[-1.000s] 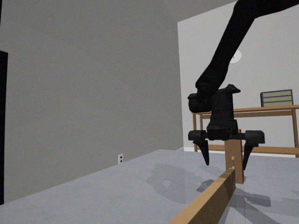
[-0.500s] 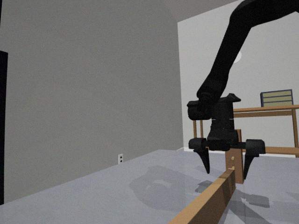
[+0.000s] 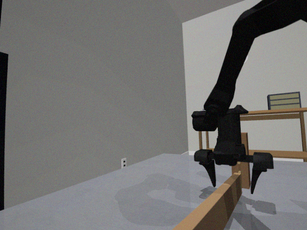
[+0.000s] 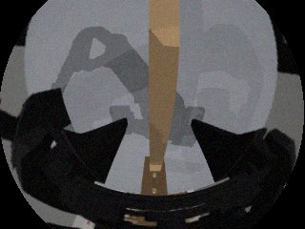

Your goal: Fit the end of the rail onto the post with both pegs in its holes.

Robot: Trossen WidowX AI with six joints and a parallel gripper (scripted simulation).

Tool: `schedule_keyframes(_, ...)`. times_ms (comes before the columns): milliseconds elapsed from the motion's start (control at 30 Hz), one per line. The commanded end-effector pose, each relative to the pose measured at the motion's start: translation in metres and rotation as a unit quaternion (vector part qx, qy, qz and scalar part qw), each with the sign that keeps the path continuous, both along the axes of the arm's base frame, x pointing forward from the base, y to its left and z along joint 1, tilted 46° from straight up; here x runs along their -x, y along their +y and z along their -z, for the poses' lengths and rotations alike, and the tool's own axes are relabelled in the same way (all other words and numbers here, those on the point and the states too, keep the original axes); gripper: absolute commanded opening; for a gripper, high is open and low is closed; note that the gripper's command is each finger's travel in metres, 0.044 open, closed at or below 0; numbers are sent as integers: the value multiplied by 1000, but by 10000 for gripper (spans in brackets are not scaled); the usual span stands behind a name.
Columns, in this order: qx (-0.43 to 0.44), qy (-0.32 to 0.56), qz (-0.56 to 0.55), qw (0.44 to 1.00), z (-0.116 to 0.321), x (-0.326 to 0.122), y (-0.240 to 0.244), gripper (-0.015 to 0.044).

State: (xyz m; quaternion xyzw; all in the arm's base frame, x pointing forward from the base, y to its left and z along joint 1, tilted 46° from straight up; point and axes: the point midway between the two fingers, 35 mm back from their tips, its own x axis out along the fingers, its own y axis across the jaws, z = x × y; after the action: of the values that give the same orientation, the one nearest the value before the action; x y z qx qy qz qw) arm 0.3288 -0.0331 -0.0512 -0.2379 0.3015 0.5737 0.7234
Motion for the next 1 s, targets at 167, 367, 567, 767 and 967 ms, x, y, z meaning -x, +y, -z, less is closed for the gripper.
schedule_keyframes(167, -5, 2, 2, 1000, 10, 0, 12, 440)
schedule_keyframes(367, -5, 2, 2, 1000, 11, 0, 14, 361)
schedule_keyframes(567, -5, 2, 2, 1000, 11, 0, 14, 204)
schedule_keyframes(767, -5, 2, 2, 1000, 11, 0, 14, 46)
schedule_keyframes(967, -5, 2, 2, 1000, 11, 0, 14, 6)
